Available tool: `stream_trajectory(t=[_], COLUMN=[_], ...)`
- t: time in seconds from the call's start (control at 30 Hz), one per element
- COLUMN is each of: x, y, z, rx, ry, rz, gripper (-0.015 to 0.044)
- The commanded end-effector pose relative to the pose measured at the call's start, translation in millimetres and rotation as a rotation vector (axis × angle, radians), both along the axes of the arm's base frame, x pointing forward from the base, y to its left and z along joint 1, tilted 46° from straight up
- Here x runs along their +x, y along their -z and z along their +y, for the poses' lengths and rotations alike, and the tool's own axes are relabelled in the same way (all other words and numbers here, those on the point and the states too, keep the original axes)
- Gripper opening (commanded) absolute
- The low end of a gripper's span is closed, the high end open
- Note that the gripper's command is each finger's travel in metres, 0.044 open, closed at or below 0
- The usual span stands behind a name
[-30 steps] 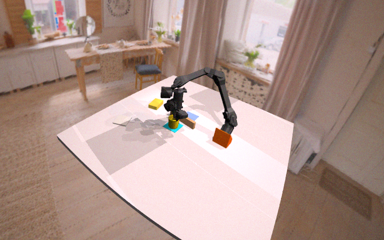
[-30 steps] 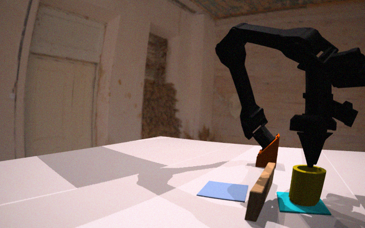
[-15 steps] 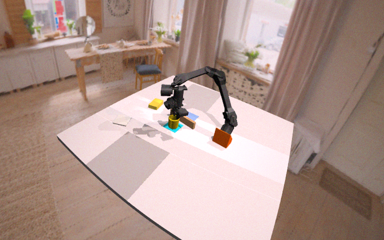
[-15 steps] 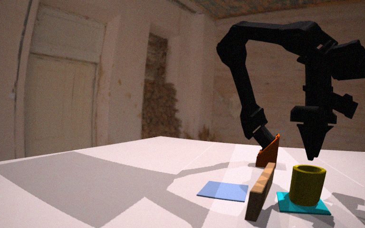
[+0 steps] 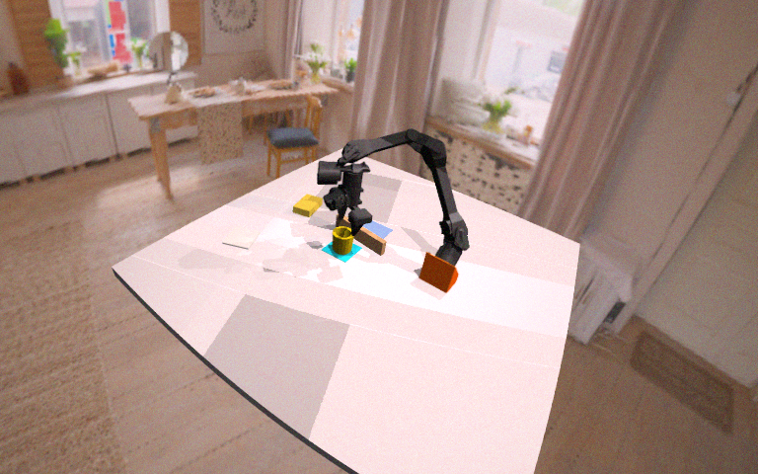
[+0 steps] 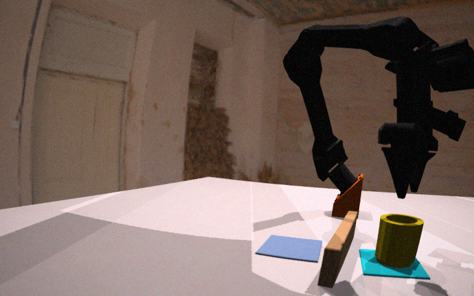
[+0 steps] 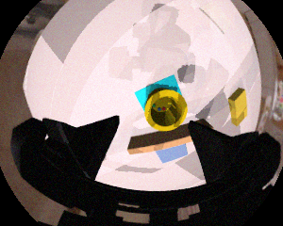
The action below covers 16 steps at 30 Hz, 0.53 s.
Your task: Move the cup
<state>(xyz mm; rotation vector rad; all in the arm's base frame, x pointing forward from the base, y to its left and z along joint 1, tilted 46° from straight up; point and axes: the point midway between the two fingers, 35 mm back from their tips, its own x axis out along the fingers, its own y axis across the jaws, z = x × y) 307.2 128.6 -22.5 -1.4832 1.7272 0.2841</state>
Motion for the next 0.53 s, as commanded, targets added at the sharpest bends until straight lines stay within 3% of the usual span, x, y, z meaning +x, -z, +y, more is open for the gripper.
stream_trajectory(t=[0.0,0.5], x=[0.0,1.6], y=[-8.0,-29.1], z=[9.6,29.8], rx=[0.006,0.006], ry=[0.008,0.002], rz=[-0.002,-0.004], gripper=[0.044,0.044])
